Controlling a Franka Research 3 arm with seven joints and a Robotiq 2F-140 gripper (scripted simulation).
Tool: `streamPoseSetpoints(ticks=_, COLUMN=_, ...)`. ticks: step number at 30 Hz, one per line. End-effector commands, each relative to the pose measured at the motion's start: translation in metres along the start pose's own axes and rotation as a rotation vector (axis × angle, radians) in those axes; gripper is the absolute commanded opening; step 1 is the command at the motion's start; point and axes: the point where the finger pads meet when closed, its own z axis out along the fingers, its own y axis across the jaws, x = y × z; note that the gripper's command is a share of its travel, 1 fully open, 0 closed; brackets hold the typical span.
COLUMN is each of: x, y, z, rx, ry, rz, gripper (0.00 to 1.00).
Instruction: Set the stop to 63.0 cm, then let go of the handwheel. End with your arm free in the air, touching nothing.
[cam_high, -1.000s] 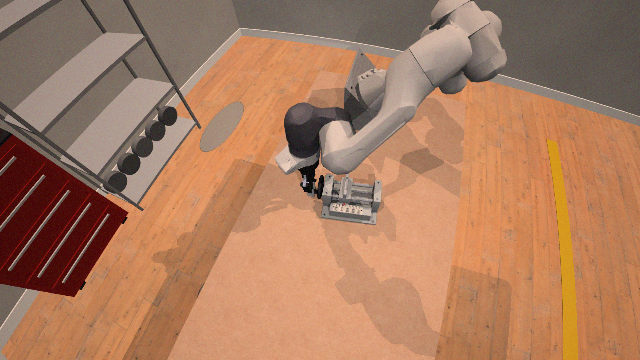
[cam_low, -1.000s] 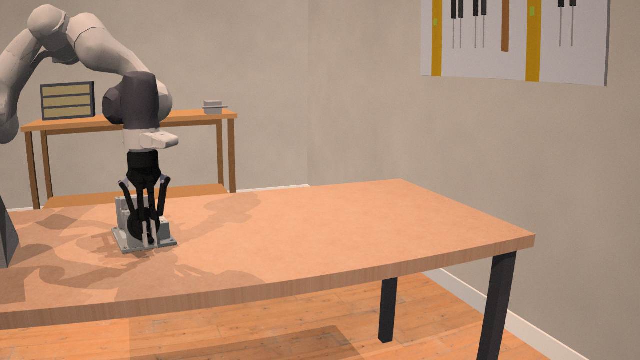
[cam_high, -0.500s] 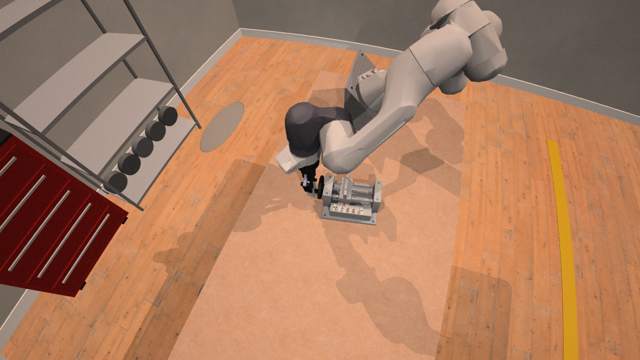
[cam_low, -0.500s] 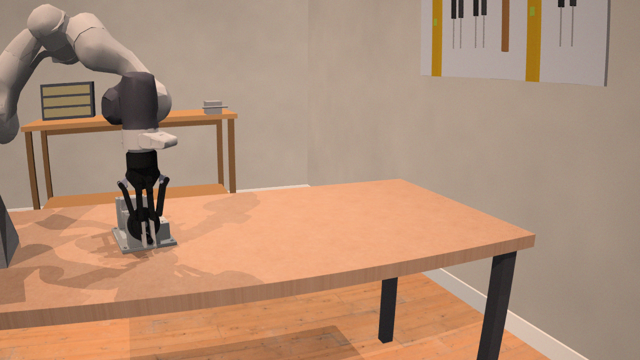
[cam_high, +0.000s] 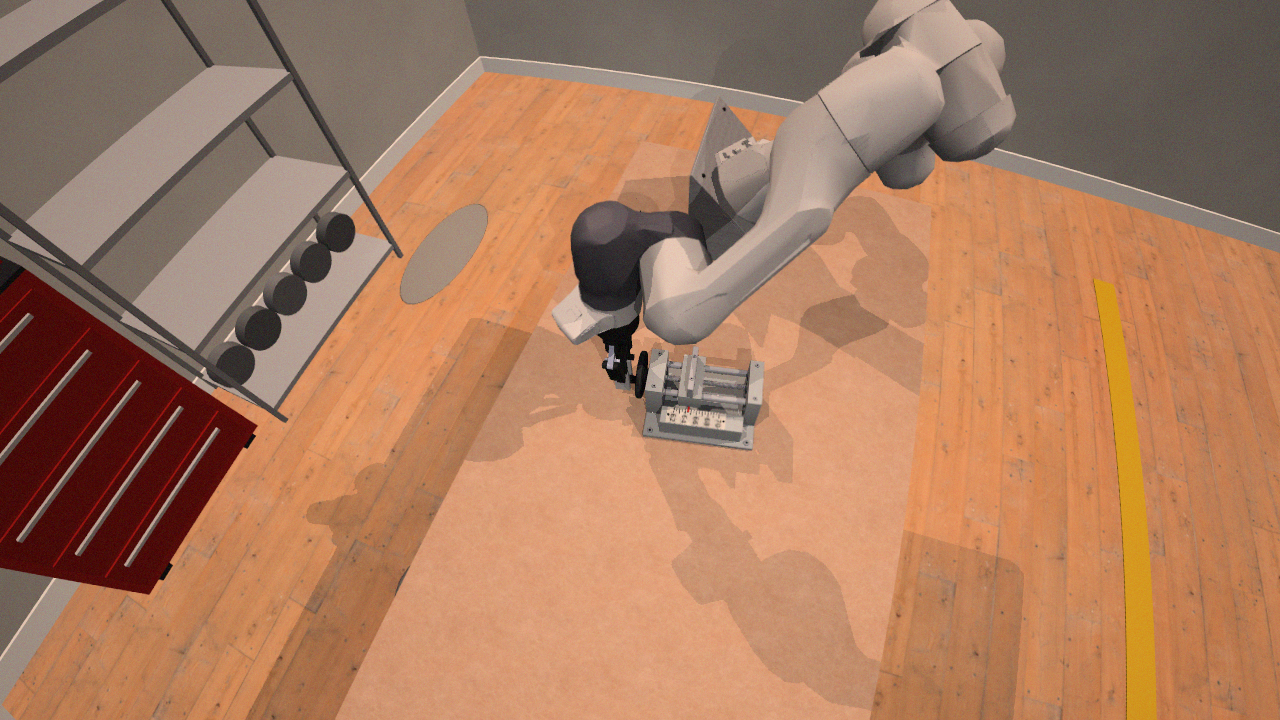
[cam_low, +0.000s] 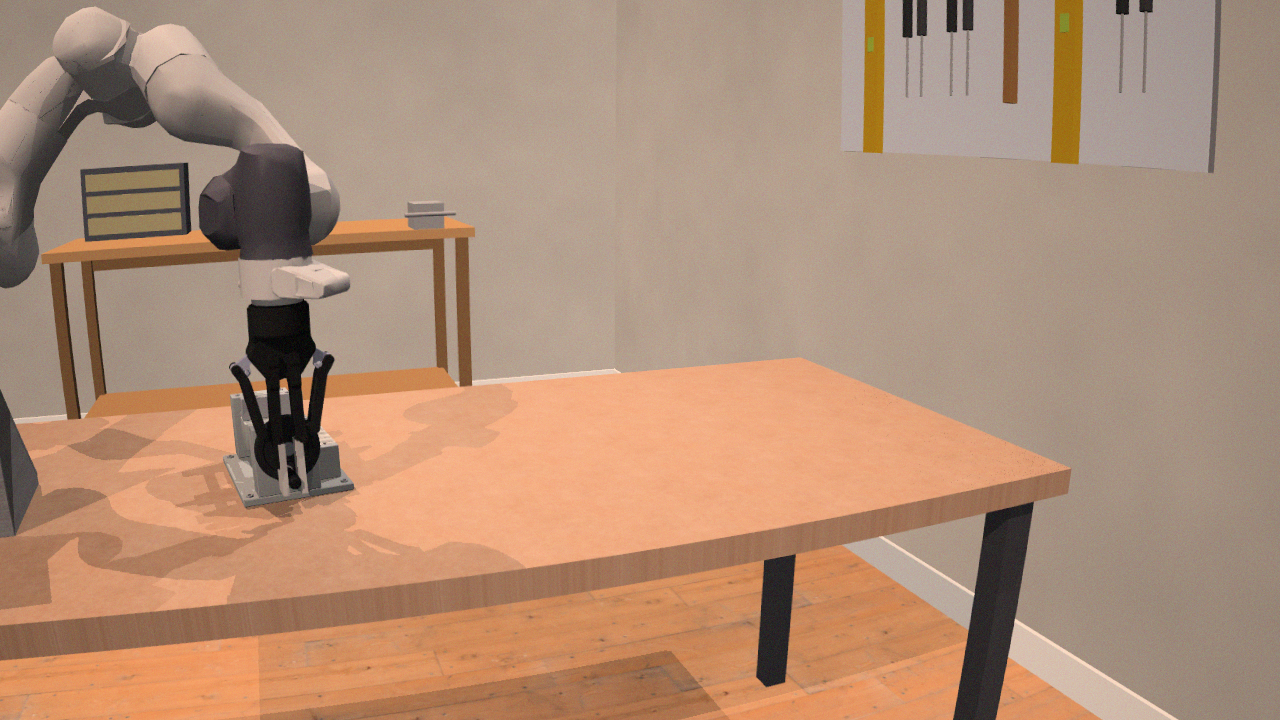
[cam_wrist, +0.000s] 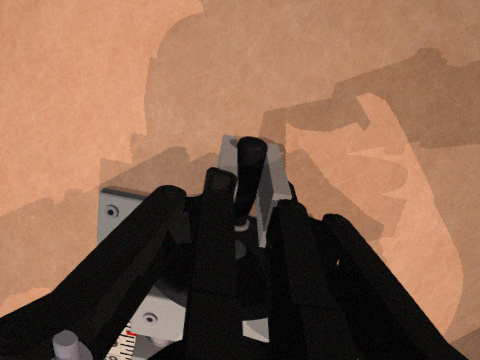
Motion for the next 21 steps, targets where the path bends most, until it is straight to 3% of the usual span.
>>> streamPoseSetpoints(ticks=1, x=0.0, y=0.004, z=0.0, rx=0.0, ry=-0.002, rz=-0.002, gripper=0.04)
streamPoseSetpoints(ticks=21, x=0.0, y=0.018, z=-0.008, rx=0.0, ry=-0.002, rz=-0.002, gripper=0.04)
